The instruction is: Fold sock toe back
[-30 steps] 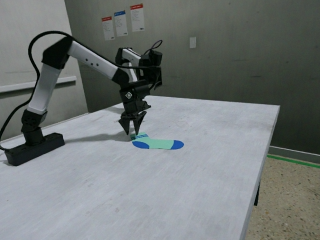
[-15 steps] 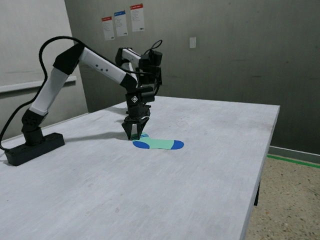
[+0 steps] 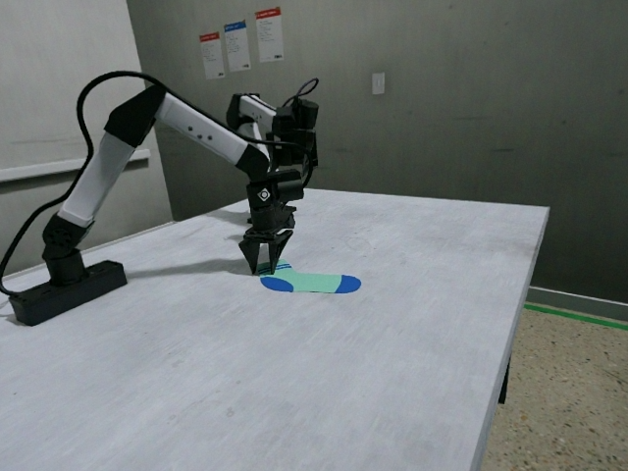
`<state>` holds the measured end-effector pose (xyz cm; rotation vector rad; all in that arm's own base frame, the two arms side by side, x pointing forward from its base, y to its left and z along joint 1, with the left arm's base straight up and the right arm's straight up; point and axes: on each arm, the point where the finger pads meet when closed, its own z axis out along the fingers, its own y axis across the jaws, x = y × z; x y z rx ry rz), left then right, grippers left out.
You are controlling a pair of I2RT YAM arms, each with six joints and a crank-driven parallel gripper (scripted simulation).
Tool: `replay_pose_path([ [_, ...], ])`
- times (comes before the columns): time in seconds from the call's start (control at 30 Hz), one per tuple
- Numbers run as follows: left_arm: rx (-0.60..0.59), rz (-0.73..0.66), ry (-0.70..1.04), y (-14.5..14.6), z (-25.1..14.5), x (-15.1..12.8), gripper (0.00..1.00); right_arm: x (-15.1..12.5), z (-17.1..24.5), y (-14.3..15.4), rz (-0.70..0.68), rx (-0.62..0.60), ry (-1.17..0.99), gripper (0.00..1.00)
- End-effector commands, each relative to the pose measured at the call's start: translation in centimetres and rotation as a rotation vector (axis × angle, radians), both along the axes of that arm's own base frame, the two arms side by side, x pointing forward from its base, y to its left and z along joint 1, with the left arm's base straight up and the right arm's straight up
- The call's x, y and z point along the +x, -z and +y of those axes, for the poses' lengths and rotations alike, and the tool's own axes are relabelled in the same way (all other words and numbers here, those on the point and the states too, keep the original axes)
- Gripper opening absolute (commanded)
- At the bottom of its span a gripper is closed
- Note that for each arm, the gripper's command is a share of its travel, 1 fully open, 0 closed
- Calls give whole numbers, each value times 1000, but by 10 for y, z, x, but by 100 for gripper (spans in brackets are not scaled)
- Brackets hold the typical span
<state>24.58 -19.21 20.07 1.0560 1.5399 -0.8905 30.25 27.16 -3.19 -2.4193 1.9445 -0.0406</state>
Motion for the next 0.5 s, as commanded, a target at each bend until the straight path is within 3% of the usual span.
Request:
replay_pose_path([
  [0.0, -7, -41, 17, -9, -2, -2, 100, 10, 2, 9, -21, 13, 3, 55],
  [0.07, -7, -41, 17, -9, -2, -2, 100, 10, 3, 9, -22, 14, 3, 55],
  [0.1, -7, -41, 17, -9, -2, -2, 100, 9, 2, 9, -21, 12, 3, 46],
  [0.47, -7, -41, 17, -9, -2, -2, 100, 1, -1, 12, 2, 1, 5, 13],
])
